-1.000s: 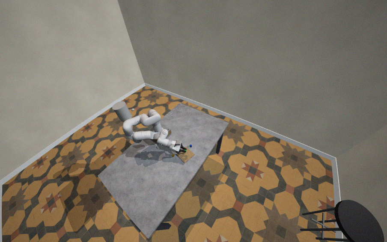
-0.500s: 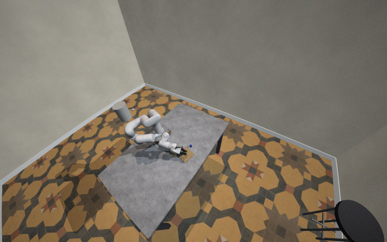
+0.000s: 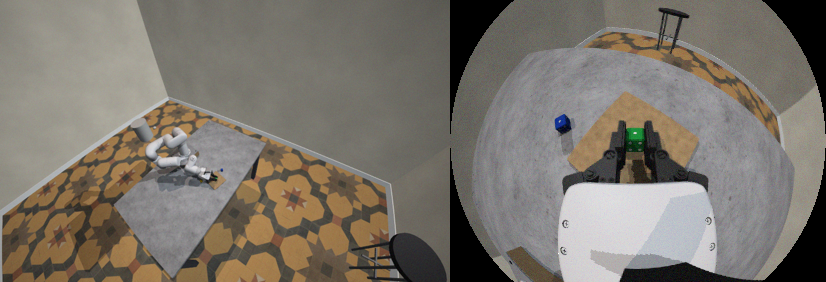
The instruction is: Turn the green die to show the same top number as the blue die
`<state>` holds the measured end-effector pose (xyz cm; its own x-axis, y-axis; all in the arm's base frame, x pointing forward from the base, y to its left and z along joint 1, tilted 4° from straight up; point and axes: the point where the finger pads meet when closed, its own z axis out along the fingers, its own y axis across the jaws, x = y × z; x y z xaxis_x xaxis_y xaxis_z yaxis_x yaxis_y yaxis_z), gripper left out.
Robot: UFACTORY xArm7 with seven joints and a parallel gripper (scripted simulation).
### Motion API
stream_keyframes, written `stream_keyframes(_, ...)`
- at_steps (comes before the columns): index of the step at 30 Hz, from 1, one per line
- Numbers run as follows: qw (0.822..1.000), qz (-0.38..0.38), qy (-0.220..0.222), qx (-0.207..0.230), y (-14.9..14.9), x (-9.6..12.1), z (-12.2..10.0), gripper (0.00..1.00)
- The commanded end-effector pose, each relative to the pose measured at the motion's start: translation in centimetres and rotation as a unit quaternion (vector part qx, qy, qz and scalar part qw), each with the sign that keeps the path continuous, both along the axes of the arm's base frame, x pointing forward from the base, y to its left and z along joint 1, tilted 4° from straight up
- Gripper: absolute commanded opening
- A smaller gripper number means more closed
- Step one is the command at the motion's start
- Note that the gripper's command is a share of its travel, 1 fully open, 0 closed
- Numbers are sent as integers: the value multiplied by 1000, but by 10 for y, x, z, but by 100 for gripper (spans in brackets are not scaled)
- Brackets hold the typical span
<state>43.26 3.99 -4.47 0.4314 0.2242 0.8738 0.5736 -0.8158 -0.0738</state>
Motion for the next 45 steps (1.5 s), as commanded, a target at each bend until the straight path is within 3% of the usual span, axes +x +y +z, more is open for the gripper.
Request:
stream_keyframes(1, 1000, 0, -1, 0, 0, 1, 1, 15)
stream_keyframes(45, 1000, 0, -1, 0, 0, 0, -6, 15)
